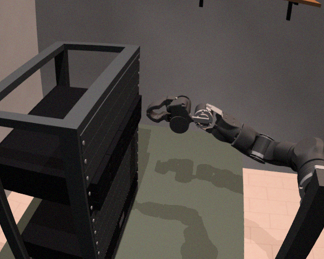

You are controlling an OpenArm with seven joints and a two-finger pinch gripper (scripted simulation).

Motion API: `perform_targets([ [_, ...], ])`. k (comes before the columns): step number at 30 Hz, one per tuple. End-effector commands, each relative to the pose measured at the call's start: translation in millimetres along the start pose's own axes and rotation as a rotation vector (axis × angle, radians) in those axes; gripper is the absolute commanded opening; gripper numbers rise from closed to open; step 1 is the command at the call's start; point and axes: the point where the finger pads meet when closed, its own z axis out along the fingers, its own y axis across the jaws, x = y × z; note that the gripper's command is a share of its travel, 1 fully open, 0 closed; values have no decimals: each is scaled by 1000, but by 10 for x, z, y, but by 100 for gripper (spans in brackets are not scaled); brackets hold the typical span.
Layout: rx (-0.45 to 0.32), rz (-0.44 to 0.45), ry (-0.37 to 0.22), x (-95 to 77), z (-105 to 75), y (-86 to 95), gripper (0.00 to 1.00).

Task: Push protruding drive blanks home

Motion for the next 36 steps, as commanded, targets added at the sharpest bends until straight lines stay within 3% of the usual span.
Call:
perform_targets([
  [1,-19,-6,4,9,-4,62,0],
  [36,-18,-6,4,12,196,92,0],
])
